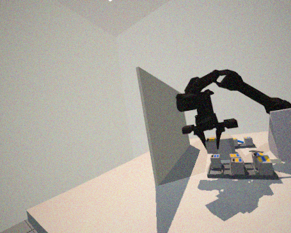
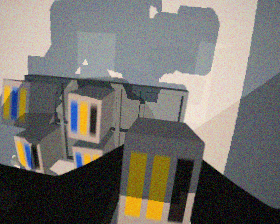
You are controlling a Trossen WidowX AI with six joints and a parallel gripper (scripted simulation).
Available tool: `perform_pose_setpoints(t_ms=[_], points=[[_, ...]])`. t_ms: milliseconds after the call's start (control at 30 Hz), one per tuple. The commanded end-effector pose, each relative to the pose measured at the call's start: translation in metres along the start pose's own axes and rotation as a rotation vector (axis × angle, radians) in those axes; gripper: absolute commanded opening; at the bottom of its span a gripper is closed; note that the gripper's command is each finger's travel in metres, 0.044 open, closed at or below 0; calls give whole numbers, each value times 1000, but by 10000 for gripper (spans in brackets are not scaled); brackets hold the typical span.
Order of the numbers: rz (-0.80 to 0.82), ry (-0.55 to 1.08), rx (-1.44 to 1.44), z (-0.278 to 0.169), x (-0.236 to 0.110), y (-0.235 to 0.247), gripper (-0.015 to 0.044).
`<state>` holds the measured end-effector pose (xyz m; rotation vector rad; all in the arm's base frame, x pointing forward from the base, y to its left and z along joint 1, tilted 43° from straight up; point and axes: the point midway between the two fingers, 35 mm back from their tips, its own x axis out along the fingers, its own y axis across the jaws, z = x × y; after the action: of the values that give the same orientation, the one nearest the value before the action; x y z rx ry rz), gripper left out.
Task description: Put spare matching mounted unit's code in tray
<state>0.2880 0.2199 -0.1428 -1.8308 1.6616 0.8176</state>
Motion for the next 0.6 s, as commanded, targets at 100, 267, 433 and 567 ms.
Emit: perform_pose_setpoints(t_ms=[100,267,433,567], points=[[-8,-16,6,6,-29,-4,0],[-7,-18,7,8,-47,-4,0],[-5,-19,7,9,-66,-3,0],[-4,-20,8,9,-75,-3,0]])
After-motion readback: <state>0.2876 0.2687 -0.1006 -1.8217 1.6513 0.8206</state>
